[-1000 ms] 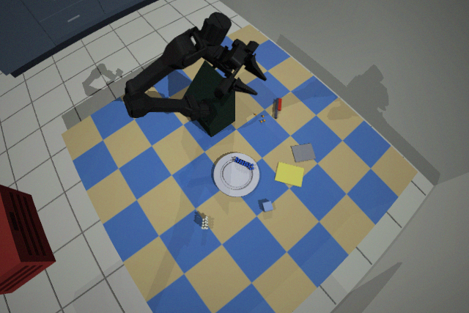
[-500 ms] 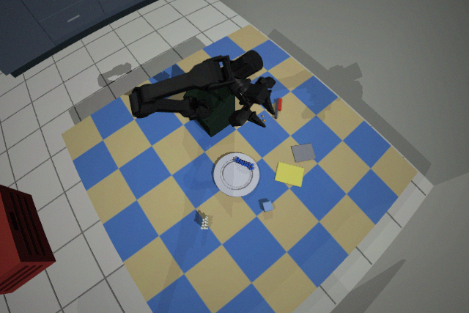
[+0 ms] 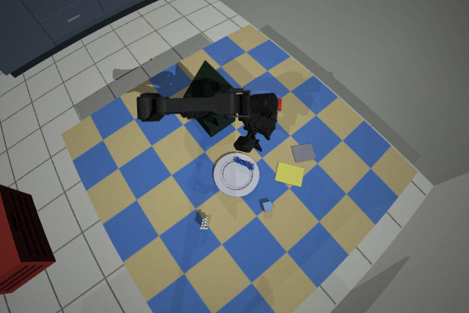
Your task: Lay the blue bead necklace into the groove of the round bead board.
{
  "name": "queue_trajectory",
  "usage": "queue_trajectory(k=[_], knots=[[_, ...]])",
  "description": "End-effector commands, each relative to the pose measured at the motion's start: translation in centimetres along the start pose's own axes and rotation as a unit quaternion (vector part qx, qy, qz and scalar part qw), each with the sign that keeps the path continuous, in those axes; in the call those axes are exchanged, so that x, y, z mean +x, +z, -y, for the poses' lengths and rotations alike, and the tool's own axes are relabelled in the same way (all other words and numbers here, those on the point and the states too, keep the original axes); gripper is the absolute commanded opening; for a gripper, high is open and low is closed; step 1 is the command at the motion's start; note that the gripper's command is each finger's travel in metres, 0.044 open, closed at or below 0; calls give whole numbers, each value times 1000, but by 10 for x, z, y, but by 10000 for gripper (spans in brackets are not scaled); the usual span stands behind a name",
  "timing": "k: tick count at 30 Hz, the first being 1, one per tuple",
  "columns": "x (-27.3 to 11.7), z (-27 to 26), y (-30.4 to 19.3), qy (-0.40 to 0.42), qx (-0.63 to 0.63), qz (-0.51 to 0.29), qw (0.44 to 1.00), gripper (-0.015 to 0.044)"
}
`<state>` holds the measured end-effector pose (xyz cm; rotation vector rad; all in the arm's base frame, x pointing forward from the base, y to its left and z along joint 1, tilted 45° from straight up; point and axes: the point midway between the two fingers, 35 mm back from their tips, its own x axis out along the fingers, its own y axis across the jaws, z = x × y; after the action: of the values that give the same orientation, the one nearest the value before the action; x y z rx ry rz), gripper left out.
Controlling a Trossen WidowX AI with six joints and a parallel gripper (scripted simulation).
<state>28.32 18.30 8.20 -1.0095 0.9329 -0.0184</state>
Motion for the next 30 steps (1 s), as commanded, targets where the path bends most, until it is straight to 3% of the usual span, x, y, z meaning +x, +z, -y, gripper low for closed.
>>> queue_trajectory(k=[1, 17, 25, 30], knots=[[20, 2, -14, 1, -11, -33, 999, 250], [100, 14, -102, 26, -40, -198, 979, 250], [125, 17, -154, 49, -49, -279, 958, 250], [129, 17, -160, 51, -49, -286, 956, 250]])
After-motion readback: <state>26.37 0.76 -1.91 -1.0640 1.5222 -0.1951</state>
